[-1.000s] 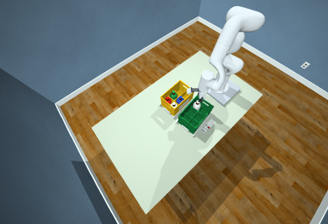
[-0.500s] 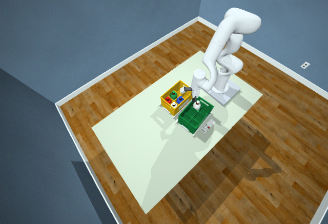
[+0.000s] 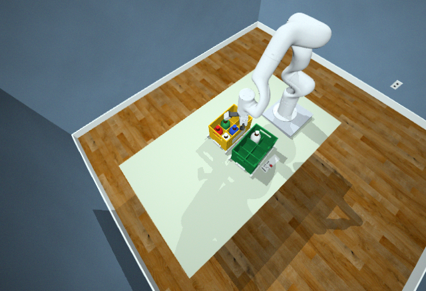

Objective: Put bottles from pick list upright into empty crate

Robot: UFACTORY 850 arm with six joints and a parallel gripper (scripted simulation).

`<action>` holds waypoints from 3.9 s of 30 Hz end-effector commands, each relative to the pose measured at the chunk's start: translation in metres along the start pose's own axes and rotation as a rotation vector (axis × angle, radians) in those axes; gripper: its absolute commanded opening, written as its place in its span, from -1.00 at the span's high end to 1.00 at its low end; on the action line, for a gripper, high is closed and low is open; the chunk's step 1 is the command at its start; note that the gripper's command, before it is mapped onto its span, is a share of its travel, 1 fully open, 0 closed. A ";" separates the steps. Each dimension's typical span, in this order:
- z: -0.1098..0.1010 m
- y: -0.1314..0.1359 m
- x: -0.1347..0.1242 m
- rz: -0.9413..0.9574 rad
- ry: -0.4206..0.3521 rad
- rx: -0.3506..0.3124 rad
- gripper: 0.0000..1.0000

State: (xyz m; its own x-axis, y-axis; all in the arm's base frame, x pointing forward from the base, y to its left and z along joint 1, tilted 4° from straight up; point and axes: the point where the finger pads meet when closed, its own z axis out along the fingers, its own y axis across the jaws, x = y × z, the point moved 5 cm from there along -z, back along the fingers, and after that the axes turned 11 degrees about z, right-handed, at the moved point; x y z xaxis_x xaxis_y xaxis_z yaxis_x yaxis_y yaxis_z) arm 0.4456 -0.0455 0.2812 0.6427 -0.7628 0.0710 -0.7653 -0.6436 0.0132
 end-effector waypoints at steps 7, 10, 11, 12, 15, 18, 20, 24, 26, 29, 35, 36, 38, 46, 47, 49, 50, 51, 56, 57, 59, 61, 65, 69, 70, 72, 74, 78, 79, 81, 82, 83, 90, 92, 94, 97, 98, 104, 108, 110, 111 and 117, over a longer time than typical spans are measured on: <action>-0.001 -0.001 0.042 0.000 0.000 0.002 -0.29; -0.001 -0.001 0.052 0.000 0.000 0.002 -0.29; -0.001 -0.002 0.057 0.000 0.000 0.002 -0.29; -0.001 -0.002 0.062 0.000 0.000 0.002 -0.29; -0.001 -0.002 0.077 0.000 0.000 0.002 -0.29; -0.001 -0.002 0.092 0.000 0.000 0.002 -0.29; -0.001 -0.002 0.102 0.000 0.000 0.002 -0.29; -0.001 -0.002 0.117 0.000 0.001 0.002 -0.29; -0.001 -0.002 0.122 0.000 0.001 0.002 -0.29; -0.001 -0.003 0.137 0.000 0.001 0.001 -0.29; -0.001 -0.003 0.167 0.000 0.001 0.001 -0.29; -0.001 -0.003 0.167 0.000 0.001 0.001 -0.29; -0.001 -0.003 0.167 0.000 0.001 0.001 -0.29; -0.001 -0.003 0.167 0.000 0.001 0.001 -0.29; 0.001 -0.003 0.167 0.000 0.001 0.001 -0.29; 0.003 -0.003 0.167 0.000 0.001 0.001 -0.29; 0.005 -0.003 0.167 0.000 0.001 0.001 -0.29; 0.006 -0.003 0.167 0.000 0.001 0.001 -0.29; 0.013 -0.003 0.167 0.000 0.001 0.001 -0.29; 0.014 -0.003 0.167 0.000 0.001 0.001 -0.29; 0.014 -0.003 0.167 0.000 0.001 0.001 -0.29; 0.017 -0.003 0.167 0.000 0.001 0.001 -0.29; 0.022 -0.003 0.167 0.000 0.001 0.001 -0.29; 0.027 -0.003 0.167 0.000 0.001 0.001 -0.29; 0.029 -0.003 0.167 0.000 0.001 0.001 -0.29; 0.031 -0.003 0.167 0.000 0.001 0.001 -0.29; 0.034 -0.003 0.167 0.000 0.001 0.001 -0.29; 0.037 -0.003 0.167 0.000 0.001 0.001 -0.29; 0.038 -0.003 0.167 0.000 0.001 0.001 -0.29; 0.041 -0.003 0.167 0.000 0.001 0.001 -0.29; 0.042 -0.003 0.167 0.000 0.001 0.001 -0.29; 0.043 -0.003 0.167 0.000 0.001 0.001 -0.29; 0.053 -0.003 0.167 0.000 0.001 0.001 -0.29; 0.054 -0.003 0.167 0.000 0.001 0.001 -0.29; 0.055 -0.003 0.167 0.000 0.001 0.001 -0.29; 0.059 -0.003 0.167 0.000 0.001 0.001 -0.29; 0.061 -0.003 0.167 0.000 0.001 0.001 -0.29; 0.069 -0.003 0.167 0.000 0.001 0.001 -0.29; 0.074 -0.003 0.167 0.000 0.001 0.001 -0.29; 0.074 -0.003 0.167 0.000 0.001 0.001 -0.29; 0.075 -0.003 0.167 0.000 0.001 0.001 -0.29; 0.083 -0.003 0.167 0.000 0.001 0.001 -0.29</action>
State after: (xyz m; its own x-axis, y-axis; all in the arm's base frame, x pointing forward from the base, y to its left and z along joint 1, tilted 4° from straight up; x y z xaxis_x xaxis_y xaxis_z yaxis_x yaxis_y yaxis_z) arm 0.5576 -0.1760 0.2116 0.6430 -0.7627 0.0697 -0.7651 -0.6438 0.0130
